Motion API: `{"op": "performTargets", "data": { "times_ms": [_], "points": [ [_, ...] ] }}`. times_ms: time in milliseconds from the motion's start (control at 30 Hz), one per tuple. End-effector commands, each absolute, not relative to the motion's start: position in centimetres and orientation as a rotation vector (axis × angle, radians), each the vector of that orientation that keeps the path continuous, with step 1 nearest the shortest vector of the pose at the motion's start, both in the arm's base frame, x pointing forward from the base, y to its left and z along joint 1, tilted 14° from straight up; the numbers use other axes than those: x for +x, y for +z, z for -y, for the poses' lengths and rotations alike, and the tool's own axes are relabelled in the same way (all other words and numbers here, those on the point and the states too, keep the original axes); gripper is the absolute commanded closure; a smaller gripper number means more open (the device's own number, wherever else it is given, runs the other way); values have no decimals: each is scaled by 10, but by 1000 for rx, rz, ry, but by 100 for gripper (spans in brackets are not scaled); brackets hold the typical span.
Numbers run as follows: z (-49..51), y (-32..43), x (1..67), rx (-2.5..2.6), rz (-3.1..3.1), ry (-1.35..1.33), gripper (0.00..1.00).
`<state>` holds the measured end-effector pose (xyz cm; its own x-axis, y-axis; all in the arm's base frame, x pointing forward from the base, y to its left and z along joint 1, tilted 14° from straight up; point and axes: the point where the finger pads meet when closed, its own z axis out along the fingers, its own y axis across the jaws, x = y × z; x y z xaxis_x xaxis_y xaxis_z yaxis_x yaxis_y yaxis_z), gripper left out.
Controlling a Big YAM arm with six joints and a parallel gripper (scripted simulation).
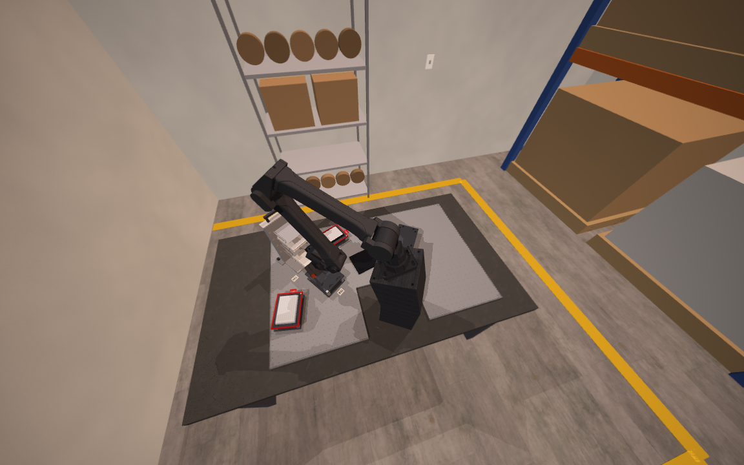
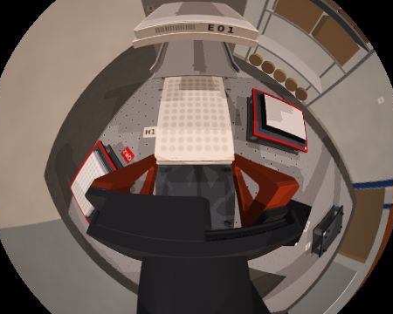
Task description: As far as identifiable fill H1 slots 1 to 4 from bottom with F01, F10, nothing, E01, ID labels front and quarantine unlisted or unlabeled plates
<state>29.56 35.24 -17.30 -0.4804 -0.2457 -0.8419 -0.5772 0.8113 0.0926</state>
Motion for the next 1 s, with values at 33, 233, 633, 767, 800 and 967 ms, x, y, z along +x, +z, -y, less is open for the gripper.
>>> {"op": "performTargets", "data": {
  "times_ms": [33,233,633,767,800,967],
  "points": [
    [-356,-163,307,-597,-2059,456,14],
    [-356,-167,309,-600,-2065,452,14],
    [-361,-166,315,-598,-2062,454,14],
    [-362,-167,317,-599,-2063,453,14],
    [-363,-167,318,-599,-2063,453,14],
    [-365,-167,321,-599,-2062,453,14]
  ]
}}
